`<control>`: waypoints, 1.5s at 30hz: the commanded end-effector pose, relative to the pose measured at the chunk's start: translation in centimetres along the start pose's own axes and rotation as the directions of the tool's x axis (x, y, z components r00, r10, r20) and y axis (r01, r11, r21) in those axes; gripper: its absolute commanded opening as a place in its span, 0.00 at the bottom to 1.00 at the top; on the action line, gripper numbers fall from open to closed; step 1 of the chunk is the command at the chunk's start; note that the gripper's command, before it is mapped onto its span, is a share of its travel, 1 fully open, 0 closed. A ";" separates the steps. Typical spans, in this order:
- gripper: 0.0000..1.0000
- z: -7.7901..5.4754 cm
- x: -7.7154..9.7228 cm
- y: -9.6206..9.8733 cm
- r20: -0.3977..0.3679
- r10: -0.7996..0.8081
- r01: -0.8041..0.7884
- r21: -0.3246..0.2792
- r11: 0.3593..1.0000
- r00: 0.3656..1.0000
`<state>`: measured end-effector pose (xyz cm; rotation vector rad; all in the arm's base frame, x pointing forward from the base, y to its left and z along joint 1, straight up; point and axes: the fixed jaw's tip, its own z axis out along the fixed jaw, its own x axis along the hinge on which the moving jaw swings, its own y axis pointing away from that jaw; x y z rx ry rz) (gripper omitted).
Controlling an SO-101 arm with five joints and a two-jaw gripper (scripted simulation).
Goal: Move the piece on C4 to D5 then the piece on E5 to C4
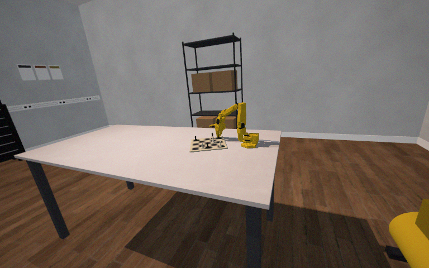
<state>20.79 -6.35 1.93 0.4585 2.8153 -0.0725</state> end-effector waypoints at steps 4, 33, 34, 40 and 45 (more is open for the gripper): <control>0.09 0.0 0.0 -0.1 -0.007 0.012 -0.012 0.001 1.000 1.000; 0.03 0.0 0.0 -0.2 -0.007 0.012 -0.012 0.002 1.000 1.000; 0.03 0.0 0.0 -0.2 -0.007 0.012 -0.012 0.002 1.000 1.000; 0.01 0.0 0.0 -0.2 -0.007 0.012 -0.012 0.002 1.000 1.000; 0.00 0.0 0.0 -0.2 -0.007 0.012 -0.012 0.002 1.000 1.000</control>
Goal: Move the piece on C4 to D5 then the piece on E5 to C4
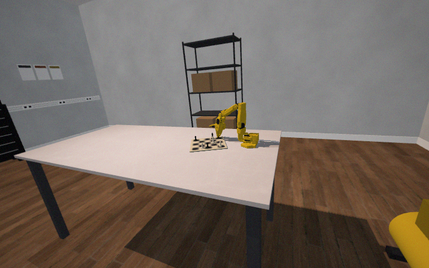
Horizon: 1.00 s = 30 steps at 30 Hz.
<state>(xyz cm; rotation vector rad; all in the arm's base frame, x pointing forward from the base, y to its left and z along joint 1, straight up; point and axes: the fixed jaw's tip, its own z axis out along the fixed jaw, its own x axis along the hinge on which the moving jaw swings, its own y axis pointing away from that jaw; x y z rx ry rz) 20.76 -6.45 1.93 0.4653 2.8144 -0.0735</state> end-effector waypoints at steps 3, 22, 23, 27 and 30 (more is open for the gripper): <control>0.00 0.0 0.0 -0.1 -0.007 0.008 -0.008 0.001 1.000 1.000; 0.00 0.0 0.0 -0.1 -0.007 0.008 -0.008 0.001 1.000 1.000; 0.00 0.0 0.0 -0.1 -0.007 0.008 -0.008 0.001 1.000 1.000; 0.00 -0.2 0.0 -0.1 -0.007 0.008 -0.008 0.001 1.000 1.000; 0.00 -0.4 -0.1 -0.2 -0.007 0.008 -0.008 0.002 1.000 1.000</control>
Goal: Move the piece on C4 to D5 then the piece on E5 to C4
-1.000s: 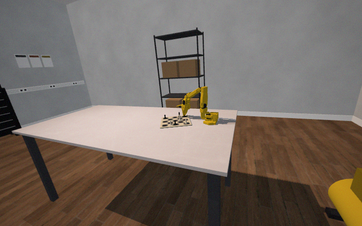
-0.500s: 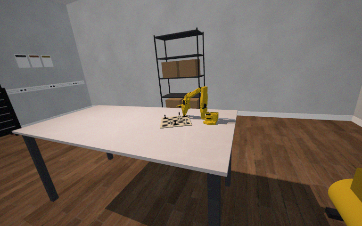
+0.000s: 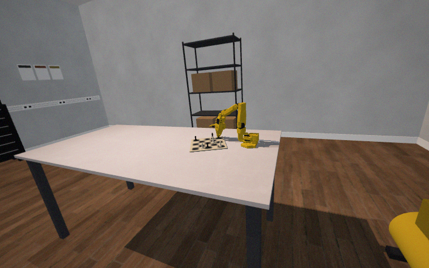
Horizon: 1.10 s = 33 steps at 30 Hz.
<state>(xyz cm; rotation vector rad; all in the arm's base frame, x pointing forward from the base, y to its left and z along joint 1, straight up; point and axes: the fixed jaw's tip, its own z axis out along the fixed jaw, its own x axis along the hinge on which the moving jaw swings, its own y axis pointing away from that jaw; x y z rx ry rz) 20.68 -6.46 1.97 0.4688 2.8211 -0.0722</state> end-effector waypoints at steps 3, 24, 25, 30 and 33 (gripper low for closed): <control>0.00 -0.6 -0.2 -0.2 0.001 0.006 -0.006 0.002 1.000 1.000; 0.00 -3.9 -1.1 -0.3 0.001 0.006 -0.006 0.003 1.000 1.000; 0.00 -4.1 -1.2 -0.3 0.001 0.006 -0.006 0.003 1.000 1.000; 0.00 -4.5 -1.3 -0.3 0.001 0.006 -0.006 0.003 1.000 1.000; 0.00 -4.7 -1.3 -0.3 0.001 0.006 -0.006 0.003 1.000 1.000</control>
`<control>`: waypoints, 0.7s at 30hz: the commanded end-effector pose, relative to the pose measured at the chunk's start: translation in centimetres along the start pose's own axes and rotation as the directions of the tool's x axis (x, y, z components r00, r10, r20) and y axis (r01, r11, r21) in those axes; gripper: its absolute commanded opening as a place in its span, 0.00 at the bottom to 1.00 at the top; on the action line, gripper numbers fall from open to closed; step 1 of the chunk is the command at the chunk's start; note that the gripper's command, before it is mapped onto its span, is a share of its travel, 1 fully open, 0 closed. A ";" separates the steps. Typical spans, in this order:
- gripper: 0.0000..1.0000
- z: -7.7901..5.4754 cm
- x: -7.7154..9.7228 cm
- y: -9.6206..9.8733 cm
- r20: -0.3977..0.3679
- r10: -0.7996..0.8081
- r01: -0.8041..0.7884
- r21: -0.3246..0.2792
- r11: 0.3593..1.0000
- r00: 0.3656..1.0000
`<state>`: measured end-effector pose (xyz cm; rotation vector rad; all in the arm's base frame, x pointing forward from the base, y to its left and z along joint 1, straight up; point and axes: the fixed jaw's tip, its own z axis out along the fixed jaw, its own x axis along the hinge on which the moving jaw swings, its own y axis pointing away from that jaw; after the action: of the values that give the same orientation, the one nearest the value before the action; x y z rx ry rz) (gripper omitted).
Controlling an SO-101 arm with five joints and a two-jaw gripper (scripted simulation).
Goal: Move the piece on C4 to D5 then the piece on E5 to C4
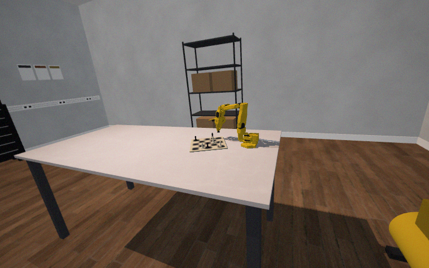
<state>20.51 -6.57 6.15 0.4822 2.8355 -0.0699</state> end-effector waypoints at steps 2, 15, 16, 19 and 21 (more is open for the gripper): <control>0.00 -0.8 -0.3 -0.1 0.018 -0.001 0.001 0.001 1.000 1.000; 0.00 -0.9 -0.5 0.5 0.018 -0.029 0.029 -0.007 1.000 0.999; 0.00 -0.9 -0.6 1.0 0.019 -0.051 0.051 -0.013 0.999 0.999; 0.00 -0.8 -1.2 3.2 0.022 -0.141 0.142 -0.038 0.989 0.990; 0.00 -0.7 -1.7 4.9 0.027 -0.207 0.208 -0.056 0.977 0.978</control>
<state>22.17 -4.47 7.32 0.3177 2.8199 -0.0539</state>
